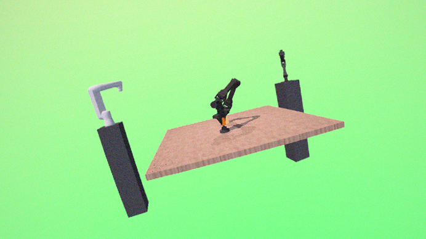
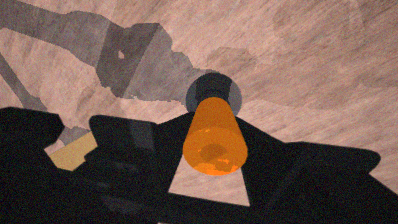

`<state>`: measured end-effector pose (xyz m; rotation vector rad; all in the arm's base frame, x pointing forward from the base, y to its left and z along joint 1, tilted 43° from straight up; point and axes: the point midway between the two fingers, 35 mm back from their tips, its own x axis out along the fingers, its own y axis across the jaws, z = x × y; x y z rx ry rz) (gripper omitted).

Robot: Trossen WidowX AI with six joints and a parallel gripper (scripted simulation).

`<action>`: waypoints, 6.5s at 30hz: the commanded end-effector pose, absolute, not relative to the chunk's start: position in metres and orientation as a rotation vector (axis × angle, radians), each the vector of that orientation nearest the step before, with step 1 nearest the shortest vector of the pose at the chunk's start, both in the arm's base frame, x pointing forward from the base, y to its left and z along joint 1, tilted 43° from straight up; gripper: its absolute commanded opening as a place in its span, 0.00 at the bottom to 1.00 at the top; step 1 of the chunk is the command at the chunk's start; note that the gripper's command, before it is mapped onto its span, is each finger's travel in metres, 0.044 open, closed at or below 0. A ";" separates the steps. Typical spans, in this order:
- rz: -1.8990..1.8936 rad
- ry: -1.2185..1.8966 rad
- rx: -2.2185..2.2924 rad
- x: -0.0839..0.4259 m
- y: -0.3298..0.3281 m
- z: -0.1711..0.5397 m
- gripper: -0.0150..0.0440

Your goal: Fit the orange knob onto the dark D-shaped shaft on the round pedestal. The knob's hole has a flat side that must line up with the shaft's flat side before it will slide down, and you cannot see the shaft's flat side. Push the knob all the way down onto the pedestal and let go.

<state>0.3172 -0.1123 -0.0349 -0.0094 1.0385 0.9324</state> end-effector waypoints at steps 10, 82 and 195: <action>0.932 1.035 -0.008 0.315 -0.114 -0.033 0.25; 1.134 0.824 -0.356 0.315 -0.115 -0.032 0.25; 1.379 0.448 -0.874 0.314 -0.111 -0.035 0.25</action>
